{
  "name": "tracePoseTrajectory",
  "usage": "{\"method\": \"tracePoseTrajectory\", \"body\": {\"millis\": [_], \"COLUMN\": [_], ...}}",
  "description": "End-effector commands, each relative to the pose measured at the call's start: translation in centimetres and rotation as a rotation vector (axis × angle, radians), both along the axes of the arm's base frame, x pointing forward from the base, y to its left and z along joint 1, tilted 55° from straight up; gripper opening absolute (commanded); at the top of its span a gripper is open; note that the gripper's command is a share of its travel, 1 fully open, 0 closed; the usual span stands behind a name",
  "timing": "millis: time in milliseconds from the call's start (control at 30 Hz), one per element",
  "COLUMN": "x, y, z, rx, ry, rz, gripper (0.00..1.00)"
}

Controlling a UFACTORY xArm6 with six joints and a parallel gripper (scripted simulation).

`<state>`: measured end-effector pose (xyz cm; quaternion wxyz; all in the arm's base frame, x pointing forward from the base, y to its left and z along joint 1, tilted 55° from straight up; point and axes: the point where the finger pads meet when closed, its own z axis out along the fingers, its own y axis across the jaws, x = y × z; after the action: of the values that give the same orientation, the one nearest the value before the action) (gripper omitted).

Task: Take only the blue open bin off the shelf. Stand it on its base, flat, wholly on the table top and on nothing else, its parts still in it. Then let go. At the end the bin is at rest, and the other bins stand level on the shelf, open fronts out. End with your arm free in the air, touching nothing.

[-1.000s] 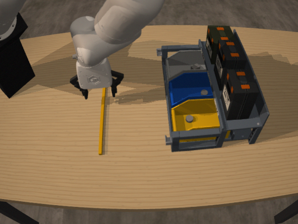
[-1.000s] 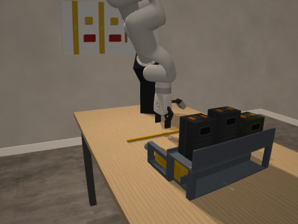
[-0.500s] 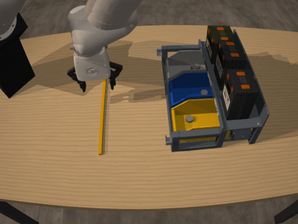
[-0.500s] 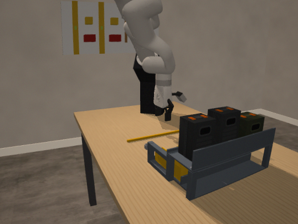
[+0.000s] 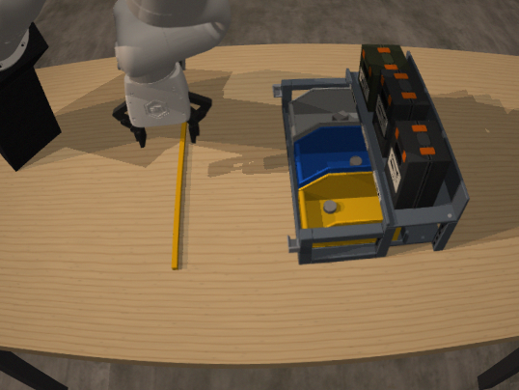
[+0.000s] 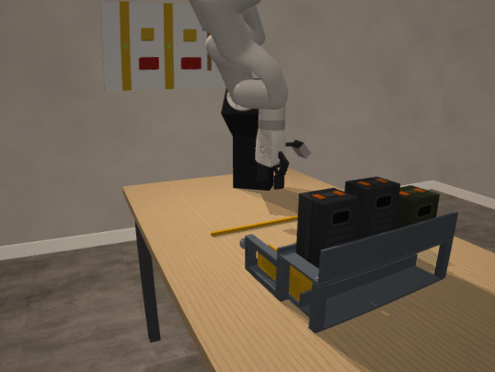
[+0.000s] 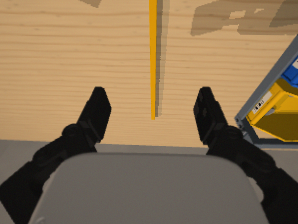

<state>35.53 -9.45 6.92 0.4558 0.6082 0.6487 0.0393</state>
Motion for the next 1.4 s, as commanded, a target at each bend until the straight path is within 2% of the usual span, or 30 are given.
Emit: {"method": "tracePoseTrajectory", "body": {"millis": [0, 1367], "x": [-1.37, -0.40], "y": [1.11, 0.36], "z": [1.32, 0.45], "rx": [0.000, 0.000], "ry": [-0.001, -0.001], "rz": [0.000, 0.000], "gripper": [1.00, 1.00]}}
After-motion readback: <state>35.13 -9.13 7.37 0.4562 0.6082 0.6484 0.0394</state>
